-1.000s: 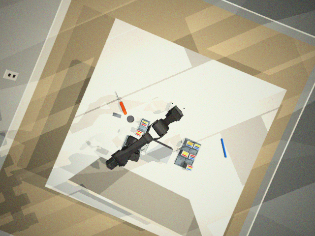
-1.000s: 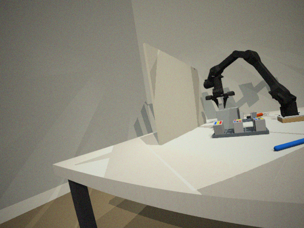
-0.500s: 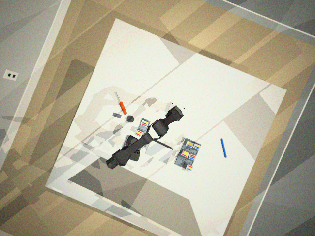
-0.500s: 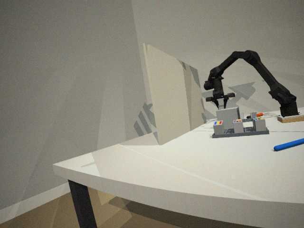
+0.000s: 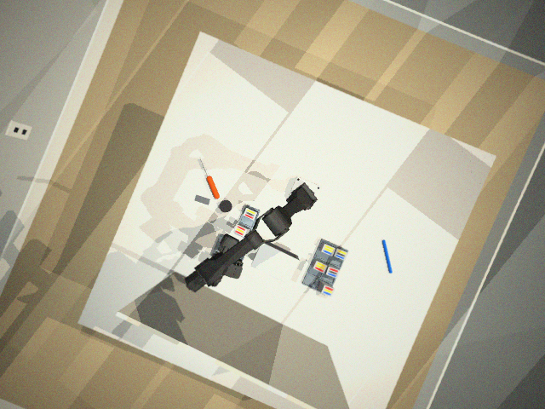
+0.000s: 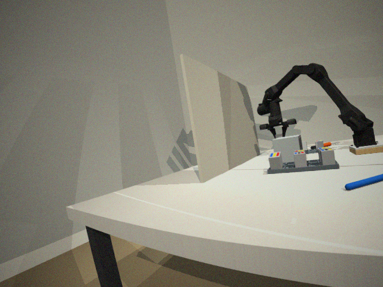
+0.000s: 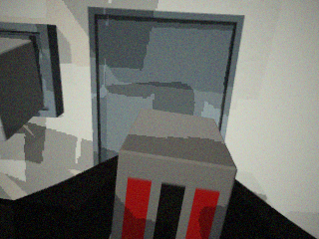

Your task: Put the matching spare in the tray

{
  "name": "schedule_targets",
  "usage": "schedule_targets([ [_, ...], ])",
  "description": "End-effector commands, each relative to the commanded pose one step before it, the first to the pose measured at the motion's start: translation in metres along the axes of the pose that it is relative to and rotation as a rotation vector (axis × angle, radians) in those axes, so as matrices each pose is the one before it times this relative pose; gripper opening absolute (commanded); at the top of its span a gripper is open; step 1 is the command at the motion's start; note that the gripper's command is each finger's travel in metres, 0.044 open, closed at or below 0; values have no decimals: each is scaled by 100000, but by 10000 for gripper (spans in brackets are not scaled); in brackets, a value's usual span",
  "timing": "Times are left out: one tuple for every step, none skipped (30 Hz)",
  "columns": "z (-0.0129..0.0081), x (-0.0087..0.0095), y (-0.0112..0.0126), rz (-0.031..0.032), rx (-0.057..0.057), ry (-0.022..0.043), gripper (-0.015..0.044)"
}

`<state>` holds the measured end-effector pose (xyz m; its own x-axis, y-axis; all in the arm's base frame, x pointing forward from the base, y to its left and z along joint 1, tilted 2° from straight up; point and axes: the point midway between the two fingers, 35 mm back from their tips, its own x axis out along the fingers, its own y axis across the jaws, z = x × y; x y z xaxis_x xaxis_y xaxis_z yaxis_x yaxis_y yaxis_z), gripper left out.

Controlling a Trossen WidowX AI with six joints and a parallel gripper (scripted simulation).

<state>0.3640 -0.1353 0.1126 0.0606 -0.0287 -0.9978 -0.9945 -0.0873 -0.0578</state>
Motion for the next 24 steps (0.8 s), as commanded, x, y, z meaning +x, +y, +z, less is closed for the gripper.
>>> schedule_targets([
  [112, 482, 114, 391, -553, -606, 0],
  [2, 70, 5, 0, 0, 0, 0],
  [2, 70, 5, 0, 0, 0, 0],
  [3, 70, 5, 0, 0, 0, 0],
  [3, 70, 5, 0, 0, 0, 0],
  [3, 70, 5, 0, 0, 0, 0],
  [3, 70, 5, 0, 0, 0, 0],
  [3, 70, 6, 0, 0, 0, 0],
  [3, 70, 6, 0, 0, 0, 0],
  [3, 70, 6, 1, 0, 0, 0],
  [3, 70, 6, 1, 0, 0, 0],
  [3, 70, 6, 1, 0, 0, 0],
  [3, 69, 6, 1, 0, 0, 0],
  [3, 69, 7, 1, 0, 0, 0],
  [3, 69, 7, 1, 0, 0, 0],
  [3, 69, 7, 1, 0, 0, 0],
  [4, 69, 7, 1, 0, 0, 0],
  [4, 69, 7, 1, 0, 0, 0],
  [4, 69, 7, 1, 0, 0, 0],
  [4, 69, 8, 1, 0, 0, 0],
  [4, 69, 8, 1, 0, 0, 0],
  [4, 69, 8, 1, 0, 0, 0],
  [4, 69, 8, 1, 0, 0, 0],
  [4, 69, 8, 1, 0, 0, 0],
])
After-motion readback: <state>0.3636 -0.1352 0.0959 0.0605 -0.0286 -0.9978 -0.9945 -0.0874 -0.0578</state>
